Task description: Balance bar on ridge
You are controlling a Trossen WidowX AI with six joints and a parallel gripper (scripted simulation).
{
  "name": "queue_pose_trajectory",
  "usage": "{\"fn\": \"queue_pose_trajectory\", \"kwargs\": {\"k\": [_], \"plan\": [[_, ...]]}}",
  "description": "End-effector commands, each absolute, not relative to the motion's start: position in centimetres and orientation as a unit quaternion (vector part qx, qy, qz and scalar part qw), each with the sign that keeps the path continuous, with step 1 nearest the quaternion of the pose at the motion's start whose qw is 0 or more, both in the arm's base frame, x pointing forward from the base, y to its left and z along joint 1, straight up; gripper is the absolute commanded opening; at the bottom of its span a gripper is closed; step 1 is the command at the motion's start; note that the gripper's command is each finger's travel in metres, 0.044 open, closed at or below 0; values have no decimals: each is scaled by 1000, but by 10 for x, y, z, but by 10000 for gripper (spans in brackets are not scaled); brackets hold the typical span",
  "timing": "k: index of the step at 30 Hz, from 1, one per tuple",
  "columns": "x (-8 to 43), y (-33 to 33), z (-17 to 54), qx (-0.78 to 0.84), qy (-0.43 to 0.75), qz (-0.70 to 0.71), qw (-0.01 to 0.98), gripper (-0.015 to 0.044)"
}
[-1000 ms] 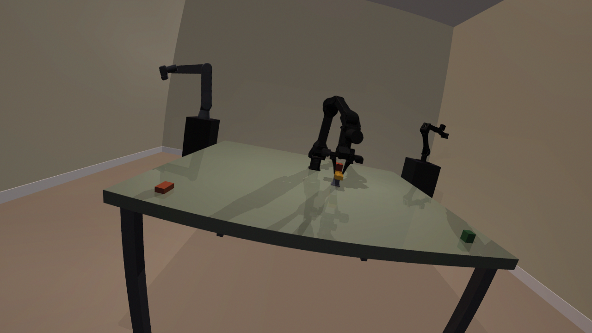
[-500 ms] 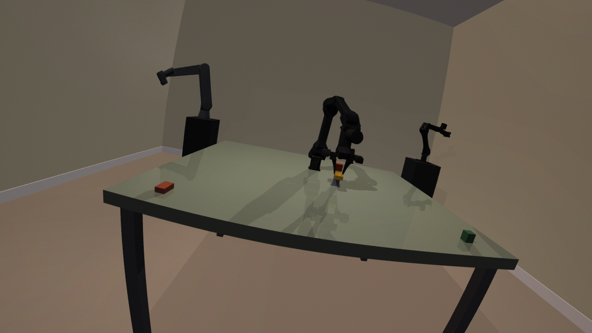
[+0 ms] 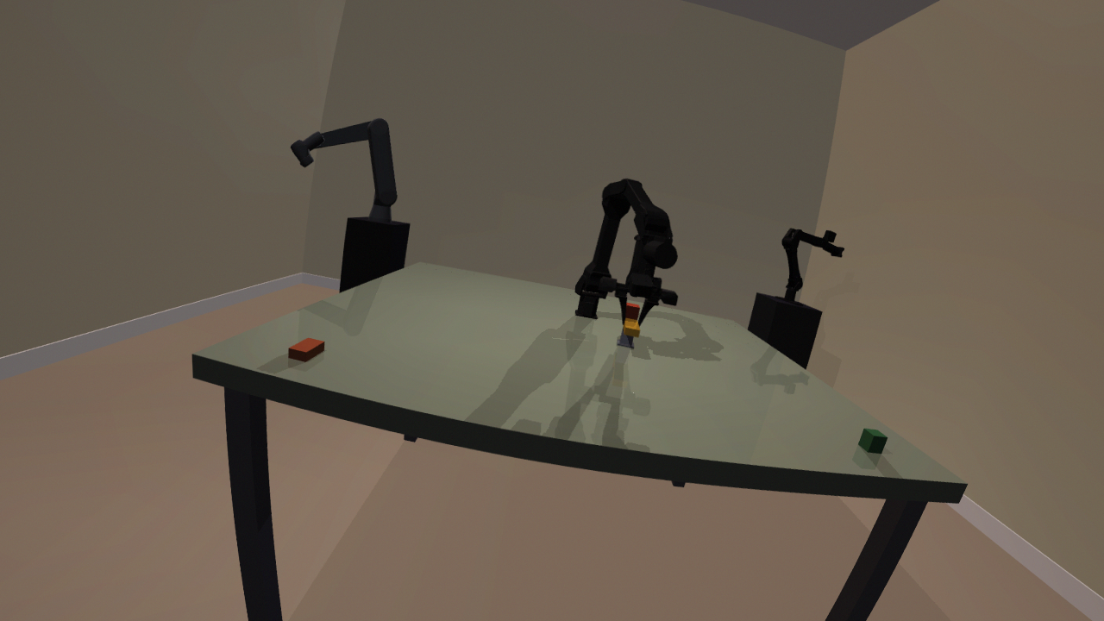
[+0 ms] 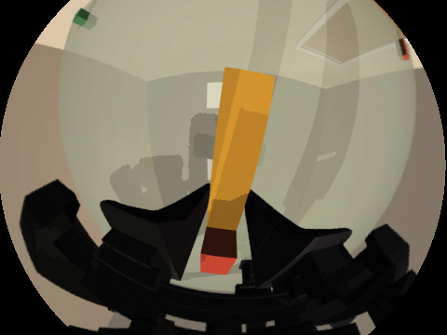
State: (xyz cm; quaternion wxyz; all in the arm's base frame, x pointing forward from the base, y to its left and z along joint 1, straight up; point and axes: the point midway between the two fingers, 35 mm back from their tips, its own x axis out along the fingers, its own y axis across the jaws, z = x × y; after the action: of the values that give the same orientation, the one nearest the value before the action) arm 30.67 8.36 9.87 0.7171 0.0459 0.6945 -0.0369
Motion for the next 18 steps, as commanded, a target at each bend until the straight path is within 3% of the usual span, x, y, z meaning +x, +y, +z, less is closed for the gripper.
{"fn": "queue_pose_trajectory", "kwargs": {"k": [1,18], "plan": [[307,83,97,47,694,-39,717,0],[307,83,96,47,694,-39,717,0]]}}
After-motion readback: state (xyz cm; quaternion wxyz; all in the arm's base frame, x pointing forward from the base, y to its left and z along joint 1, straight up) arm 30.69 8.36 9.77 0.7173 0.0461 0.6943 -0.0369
